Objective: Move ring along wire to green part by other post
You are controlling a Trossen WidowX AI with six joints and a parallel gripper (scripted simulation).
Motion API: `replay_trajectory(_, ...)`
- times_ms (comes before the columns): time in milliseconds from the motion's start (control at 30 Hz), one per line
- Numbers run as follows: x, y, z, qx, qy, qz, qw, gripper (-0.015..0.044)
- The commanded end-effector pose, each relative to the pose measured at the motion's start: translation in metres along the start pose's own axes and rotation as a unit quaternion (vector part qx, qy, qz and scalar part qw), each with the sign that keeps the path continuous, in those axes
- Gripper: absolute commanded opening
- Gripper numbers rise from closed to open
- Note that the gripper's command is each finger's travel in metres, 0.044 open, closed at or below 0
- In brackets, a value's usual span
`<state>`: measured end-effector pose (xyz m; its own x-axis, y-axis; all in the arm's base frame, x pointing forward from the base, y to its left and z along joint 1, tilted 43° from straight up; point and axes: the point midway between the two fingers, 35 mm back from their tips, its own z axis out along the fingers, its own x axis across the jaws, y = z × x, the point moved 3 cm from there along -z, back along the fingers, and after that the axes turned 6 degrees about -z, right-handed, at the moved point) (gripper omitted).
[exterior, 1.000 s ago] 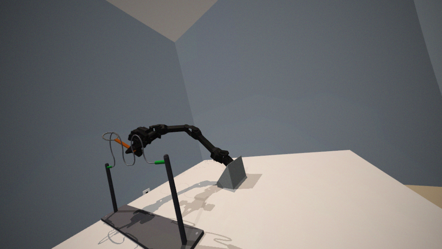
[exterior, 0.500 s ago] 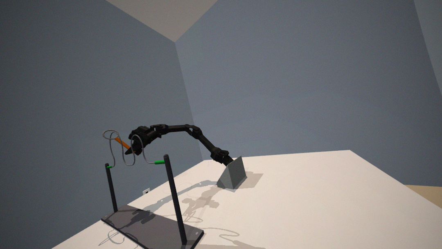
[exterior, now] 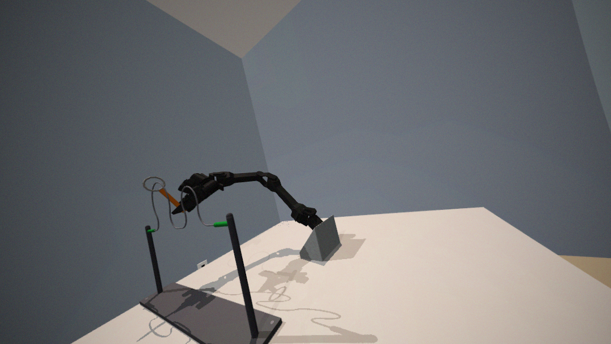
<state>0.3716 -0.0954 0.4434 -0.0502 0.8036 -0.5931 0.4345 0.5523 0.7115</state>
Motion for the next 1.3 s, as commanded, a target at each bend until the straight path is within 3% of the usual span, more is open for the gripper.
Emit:
replay_trajectory(0,0.000,-0.002,0.001,0.002,-0.011,-0.024,1.000,-0.0150)
replay_trajectory(1267,-0.011,-0.002,0.002,-0.006,-0.120,-0.240,0.963,-0.0150)
